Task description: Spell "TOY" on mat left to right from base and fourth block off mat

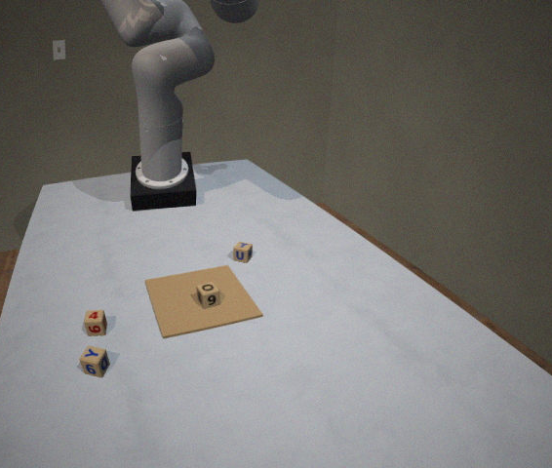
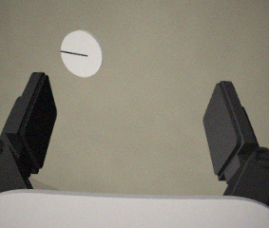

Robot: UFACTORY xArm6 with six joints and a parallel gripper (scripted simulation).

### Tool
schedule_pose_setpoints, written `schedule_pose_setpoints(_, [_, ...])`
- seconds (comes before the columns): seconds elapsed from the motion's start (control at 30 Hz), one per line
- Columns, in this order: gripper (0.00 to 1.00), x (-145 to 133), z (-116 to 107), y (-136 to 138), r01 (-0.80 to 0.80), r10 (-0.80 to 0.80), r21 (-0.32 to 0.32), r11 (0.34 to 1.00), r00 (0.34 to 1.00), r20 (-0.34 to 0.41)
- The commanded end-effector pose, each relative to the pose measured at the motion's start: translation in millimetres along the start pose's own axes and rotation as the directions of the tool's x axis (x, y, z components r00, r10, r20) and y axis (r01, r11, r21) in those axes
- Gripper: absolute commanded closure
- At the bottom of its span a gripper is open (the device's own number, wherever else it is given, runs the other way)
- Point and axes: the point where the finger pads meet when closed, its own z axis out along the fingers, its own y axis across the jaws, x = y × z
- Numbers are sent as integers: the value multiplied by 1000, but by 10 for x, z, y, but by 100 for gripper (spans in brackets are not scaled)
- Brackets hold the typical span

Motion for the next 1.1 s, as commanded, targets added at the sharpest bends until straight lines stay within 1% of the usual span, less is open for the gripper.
schedule_pose_setpoints(0.0, [0,103,-84,205,123,-125,-61,990,992,-17])
schedule_pose_setpoints(0.2, [0,215,-191,437,244,-250,-137,960,968,-24])
schedule_pose_setpoints(0.33, [0,291,-276,595,321,-330,-190,928,944,-20])
schedule_pose_setpoints(0.4, [0,291,-276,595,321,-330,-190,928,944,-20])
schedule_pose_setpoints(0.43, [0,346,-344,709,374,-387,-229,899,922,-12])
schedule_pose_setpoints(0.6, [0,430,-459,883,450,-467,-288,845,884,9])
schedule_pose_setpoints(0.9, [0,590,-731,1227,581,-605,-400,709,793,80])
schedule_pose_setpoints(0.97, [0,590,-731,1227,581,-605,-400,709,793,80])
schedule_pose_setpoints(1.0, [0,639,-833,1338,618,-641,-432,656,759,112])
schedule_pose_setpoints(1.07, [0,662,-886,1394,635,-658,-448,629,742,129])
